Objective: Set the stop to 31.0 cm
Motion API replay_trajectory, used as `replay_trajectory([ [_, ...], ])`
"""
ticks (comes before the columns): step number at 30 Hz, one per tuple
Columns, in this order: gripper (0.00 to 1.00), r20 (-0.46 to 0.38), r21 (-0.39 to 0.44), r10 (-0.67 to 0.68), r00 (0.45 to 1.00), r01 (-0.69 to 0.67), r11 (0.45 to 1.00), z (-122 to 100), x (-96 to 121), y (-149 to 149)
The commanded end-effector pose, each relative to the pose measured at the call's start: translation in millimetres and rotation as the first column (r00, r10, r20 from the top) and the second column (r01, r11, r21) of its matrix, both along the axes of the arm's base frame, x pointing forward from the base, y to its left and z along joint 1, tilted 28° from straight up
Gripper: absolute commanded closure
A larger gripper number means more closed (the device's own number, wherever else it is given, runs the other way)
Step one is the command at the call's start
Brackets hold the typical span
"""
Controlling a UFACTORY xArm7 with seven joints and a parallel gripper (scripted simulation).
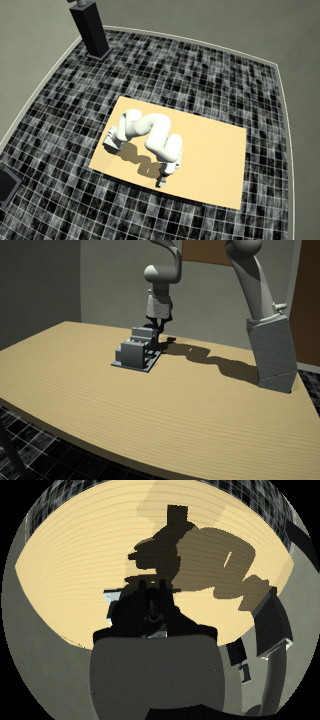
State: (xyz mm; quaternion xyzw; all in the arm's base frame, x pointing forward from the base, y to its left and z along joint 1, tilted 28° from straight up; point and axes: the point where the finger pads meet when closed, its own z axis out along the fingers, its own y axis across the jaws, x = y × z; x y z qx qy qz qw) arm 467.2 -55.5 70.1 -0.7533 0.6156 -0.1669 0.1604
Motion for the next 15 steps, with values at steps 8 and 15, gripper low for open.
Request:
replay_trajectory([
  [8,0.94,0.013,0.003,0.001,1.000,-0.001,1.000,-14.7,6.8,0.0],
  [15,0.94,0.013,0.002,0.001,1.000,-0.001,1.000,-23.0,19.0,1.8],
])
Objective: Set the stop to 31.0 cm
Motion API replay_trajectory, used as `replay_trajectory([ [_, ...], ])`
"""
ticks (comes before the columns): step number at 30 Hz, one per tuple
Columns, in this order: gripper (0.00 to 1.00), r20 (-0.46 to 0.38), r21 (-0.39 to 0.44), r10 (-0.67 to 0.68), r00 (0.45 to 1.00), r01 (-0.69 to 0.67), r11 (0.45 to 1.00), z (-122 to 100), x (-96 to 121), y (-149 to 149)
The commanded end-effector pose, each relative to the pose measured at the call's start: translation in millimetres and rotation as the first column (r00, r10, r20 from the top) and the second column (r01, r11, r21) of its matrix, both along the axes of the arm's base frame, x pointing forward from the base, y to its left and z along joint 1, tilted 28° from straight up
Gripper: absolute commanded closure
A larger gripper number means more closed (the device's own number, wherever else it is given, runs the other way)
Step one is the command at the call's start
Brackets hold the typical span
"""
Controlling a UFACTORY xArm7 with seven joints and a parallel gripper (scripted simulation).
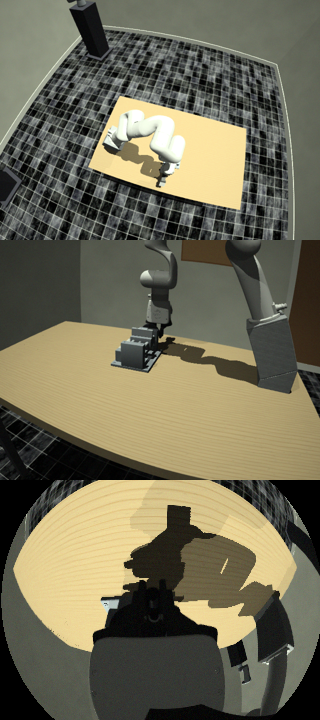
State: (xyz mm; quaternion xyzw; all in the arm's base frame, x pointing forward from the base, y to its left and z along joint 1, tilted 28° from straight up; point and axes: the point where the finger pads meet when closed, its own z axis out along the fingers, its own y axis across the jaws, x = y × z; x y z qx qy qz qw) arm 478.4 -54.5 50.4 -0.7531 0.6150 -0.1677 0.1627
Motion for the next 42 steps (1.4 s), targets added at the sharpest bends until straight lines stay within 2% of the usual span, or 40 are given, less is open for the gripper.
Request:
replay_trajectory([
  [1,0.94,0.009,0.000,0.000,1.000,0.000,1.000,-4.0,10.0,1.2],
  [8,0.94,0.009,0.000,0.000,1.000,0.000,1.000,-3.7,24.1,3.9],
  [20,0.94,0.009,0.000,0.000,1.000,0.000,1.000,12.1,41.8,8.1],
  [42,0.94,0.009,0.000,0.000,1.000,0.000,1.000,39.8,38.6,9.0],
])
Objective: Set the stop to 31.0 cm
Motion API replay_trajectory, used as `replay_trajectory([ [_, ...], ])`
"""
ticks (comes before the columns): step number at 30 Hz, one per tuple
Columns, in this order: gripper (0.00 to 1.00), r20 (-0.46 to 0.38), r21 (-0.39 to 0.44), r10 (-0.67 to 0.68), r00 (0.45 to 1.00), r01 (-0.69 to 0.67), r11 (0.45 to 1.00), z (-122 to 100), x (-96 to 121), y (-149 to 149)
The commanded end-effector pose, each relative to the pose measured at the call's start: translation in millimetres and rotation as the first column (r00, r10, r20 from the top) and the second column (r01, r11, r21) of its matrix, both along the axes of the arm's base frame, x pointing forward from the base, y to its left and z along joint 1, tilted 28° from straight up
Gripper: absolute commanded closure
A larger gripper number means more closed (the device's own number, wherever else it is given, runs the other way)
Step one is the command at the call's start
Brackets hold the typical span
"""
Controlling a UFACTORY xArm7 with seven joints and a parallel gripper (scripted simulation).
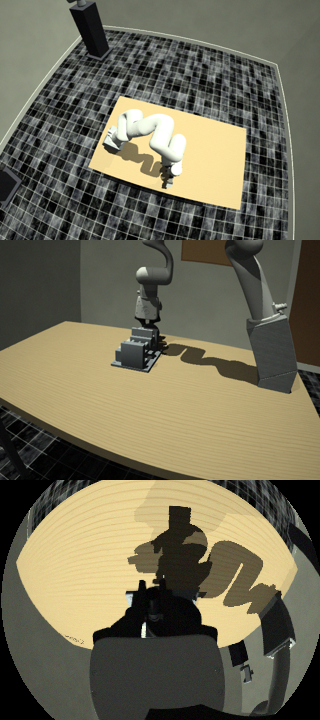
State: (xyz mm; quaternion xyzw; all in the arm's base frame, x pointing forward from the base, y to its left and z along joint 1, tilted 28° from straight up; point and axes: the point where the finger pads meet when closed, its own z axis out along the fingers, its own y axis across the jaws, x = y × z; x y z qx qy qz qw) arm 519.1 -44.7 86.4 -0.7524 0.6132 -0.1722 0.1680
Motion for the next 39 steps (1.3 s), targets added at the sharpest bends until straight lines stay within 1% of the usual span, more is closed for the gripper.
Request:
replay_trajectory([
  [1,0.94,-0.005,-0.002,-0.002,1.000,0.002,1.000,4.9,-2.9,-0.9],
  [13,0.94,-0.005,-0.002,-0.002,1.000,0.002,1.000,13.2,-13.5,-2.4],
  [39,0.94,-0.005,-0.002,-0.002,1.000,0.002,1.000,14.3,-33.0,-6.1],
])
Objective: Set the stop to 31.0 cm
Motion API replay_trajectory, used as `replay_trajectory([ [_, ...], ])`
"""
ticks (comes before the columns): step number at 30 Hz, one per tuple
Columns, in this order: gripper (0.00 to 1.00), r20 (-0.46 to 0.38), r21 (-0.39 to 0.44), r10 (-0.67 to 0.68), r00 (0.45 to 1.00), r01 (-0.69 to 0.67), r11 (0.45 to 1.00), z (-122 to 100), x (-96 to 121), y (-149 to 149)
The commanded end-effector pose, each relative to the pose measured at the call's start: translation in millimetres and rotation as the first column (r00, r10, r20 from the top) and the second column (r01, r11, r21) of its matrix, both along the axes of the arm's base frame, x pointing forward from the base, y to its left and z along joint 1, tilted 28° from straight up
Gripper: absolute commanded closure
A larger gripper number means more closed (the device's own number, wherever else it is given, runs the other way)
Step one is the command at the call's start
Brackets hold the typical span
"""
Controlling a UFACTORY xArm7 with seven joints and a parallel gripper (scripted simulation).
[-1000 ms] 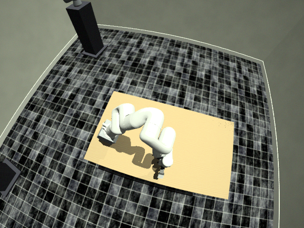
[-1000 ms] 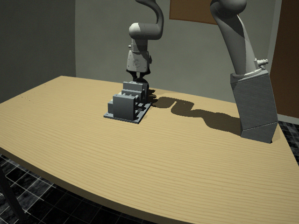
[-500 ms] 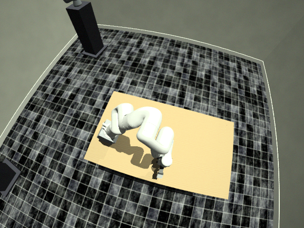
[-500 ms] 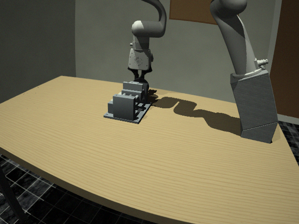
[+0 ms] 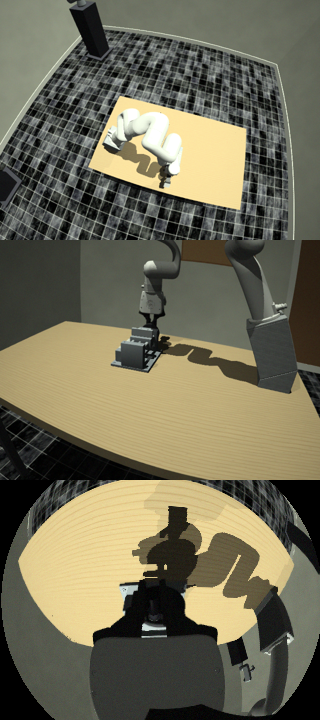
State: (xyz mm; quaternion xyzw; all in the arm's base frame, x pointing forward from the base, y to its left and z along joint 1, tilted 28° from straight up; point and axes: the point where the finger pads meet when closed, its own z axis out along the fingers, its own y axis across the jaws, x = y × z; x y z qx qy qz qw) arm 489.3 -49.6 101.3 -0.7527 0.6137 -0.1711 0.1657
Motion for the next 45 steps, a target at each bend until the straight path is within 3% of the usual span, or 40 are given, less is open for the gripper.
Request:
replay_trajectory([
  [1,0.94,0.000,0.000,-0.001,1.000,0.001,1.000,-1.0,-4.2,-1.4],
  [45,0.94,0.000,0.000,-0.001,1.000,0.001,1.000,-11.5,-17.6,-4.5],
])
